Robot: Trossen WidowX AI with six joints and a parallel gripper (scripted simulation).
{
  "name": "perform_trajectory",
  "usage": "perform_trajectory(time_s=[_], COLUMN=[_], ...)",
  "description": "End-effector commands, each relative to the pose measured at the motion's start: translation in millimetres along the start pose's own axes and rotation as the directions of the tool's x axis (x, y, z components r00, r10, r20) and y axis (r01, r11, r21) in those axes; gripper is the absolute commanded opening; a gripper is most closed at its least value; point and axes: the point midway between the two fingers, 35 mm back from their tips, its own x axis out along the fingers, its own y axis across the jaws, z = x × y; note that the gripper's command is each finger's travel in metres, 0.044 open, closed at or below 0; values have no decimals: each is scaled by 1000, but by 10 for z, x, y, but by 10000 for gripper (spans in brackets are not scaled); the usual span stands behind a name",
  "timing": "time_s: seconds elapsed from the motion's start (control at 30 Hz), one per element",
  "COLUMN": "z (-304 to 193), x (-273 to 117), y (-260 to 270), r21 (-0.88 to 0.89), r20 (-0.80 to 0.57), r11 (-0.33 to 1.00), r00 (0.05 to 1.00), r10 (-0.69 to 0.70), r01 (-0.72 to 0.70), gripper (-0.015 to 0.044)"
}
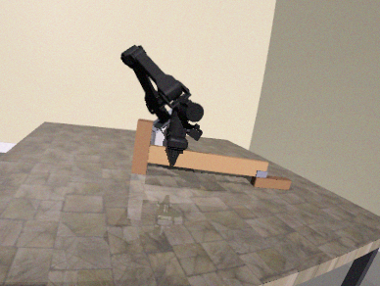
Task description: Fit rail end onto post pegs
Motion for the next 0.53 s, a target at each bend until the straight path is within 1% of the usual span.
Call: perform_trajectory(time_s=[0.0, 0.07, 0.5], z=[216, 282, 282], x=[-210, -279, -279], y=[-10, -3, -3], r21=[-4, -5, -5], r20=[4, 3, 3], r11=[1000, 1000, 1000], r00=[1000, 1000, 1000], r10=[-12, -13, -13], r01=[12, 13, 13], gripper=[440, 440, 440])
